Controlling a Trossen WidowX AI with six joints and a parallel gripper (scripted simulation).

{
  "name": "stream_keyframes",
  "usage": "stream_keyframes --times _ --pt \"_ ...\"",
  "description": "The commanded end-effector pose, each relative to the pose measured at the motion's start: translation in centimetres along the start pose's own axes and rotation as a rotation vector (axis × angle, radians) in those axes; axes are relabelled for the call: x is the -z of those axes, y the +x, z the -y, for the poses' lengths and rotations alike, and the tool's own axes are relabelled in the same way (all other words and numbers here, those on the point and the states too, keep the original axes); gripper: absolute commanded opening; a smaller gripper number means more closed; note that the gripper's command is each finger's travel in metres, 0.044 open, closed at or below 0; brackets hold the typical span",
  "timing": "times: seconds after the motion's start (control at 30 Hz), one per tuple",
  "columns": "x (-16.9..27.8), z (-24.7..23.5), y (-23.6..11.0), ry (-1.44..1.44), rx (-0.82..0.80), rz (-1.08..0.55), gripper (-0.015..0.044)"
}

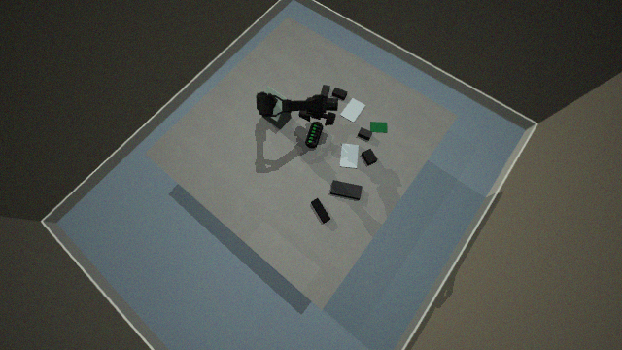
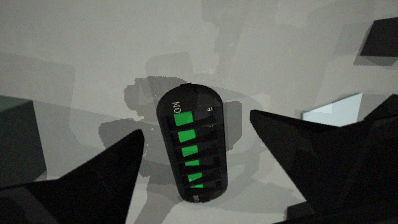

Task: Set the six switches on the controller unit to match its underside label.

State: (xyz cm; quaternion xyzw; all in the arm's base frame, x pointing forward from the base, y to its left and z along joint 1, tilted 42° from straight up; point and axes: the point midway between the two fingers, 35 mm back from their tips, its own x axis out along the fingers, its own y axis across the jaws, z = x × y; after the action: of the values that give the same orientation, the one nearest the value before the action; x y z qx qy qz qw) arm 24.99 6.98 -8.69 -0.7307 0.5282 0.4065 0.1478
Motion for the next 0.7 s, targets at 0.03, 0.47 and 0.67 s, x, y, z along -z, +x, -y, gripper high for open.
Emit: stream_keyframes --times 0.03,0.47,0.67 --pt "0.0 -0.2 1.1 -0.008 -0.008 -0.005 0.044" --pt "0.1 -0.3 3.3 -0.009 -0.007 -0.008 0.044" --pt "0.1 -0.4 3.8 -0.01 -0.008 -0.009 0.0414"
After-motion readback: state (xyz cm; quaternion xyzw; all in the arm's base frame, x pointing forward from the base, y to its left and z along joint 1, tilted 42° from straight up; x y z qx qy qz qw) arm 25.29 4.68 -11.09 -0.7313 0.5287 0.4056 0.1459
